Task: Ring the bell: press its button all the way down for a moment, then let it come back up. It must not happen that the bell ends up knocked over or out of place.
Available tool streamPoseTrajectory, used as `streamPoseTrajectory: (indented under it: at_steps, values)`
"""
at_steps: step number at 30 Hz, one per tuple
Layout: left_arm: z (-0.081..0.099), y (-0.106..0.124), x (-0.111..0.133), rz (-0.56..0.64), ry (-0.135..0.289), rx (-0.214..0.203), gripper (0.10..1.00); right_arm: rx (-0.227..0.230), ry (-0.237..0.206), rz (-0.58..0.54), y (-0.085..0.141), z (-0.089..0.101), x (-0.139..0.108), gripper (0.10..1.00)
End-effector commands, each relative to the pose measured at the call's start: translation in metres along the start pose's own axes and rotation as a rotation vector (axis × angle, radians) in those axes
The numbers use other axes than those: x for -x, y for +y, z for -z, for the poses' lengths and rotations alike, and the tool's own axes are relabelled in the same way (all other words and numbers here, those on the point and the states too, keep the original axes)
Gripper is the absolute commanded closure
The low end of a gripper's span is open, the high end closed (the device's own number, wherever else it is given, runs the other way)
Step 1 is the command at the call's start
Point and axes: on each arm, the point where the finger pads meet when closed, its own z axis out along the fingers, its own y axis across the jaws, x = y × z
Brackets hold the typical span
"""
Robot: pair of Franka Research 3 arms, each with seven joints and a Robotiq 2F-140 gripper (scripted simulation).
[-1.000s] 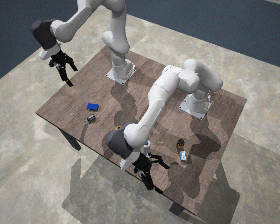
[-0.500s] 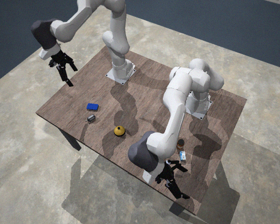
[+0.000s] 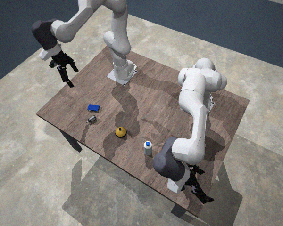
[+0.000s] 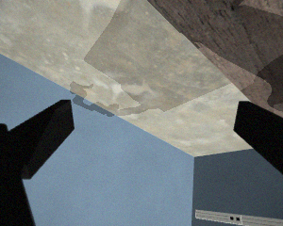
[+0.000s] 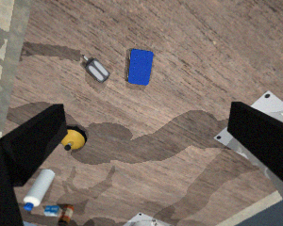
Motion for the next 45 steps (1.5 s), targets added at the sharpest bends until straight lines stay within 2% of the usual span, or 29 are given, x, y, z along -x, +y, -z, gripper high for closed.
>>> streamPoseTrajectory:
  at_steps: [1, 12, 14, 15, 23, 29, 31, 32, 45]
  values:
    - [-0.011, -0.002, 0.017, 0.036, 0.019, 0.034, 0.098, 0.000, 0.003, 0.004, 0.000, 0.000, -0.002, 0.098]
    - [-0.047, -0.007, 0.077, 0.152, 0.053, 0.127, 0.098, 0.000, 0.003, 0.004, 0.000, 0.000, -0.002, 0.098]
    - [-0.047, -0.007, 0.077, 0.152, 0.053, 0.127, 0.098, 0.000, 0.003, 0.004, 0.000, 0.000, -0.002, 0.098]
    - [-0.056, -0.007, 0.093, 0.183, 0.062, 0.151, 0.098, 0.000, 0.003, 0.004, 0.000, 0.000, -0.002, 0.098]
    - [-0.078, -0.005, 0.134, 0.263, 0.086, 0.210, 0.098, 0.000, 0.003, 0.004, 0.000, 0.000, -0.002, 0.098]
    - [-0.096, -0.001, 0.167, 0.331, 0.105, 0.256, 0.098, 0.000, 0.003, 0.004, 0.000, 0.000, -0.002, 0.098]
    - [-0.096, -0.001, 0.167, 0.331, 0.105, 0.256, 0.098, 0.000, 0.003, 0.004, 0.000, 0.000, -0.002, 0.098]
    - [-0.104, 0.002, 0.183, 0.364, 0.114, 0.278, 0.098, 0.000, 0.003, 0.004, 0.000, 0.000, -0.002, 0.098]
    - [-0.137, 0.019, 0.251, 0.510, 0.155, 0.367, 0.098, 0.000, 0.003, 0.004, 0.000, 0.000, -0.002, 0.098]
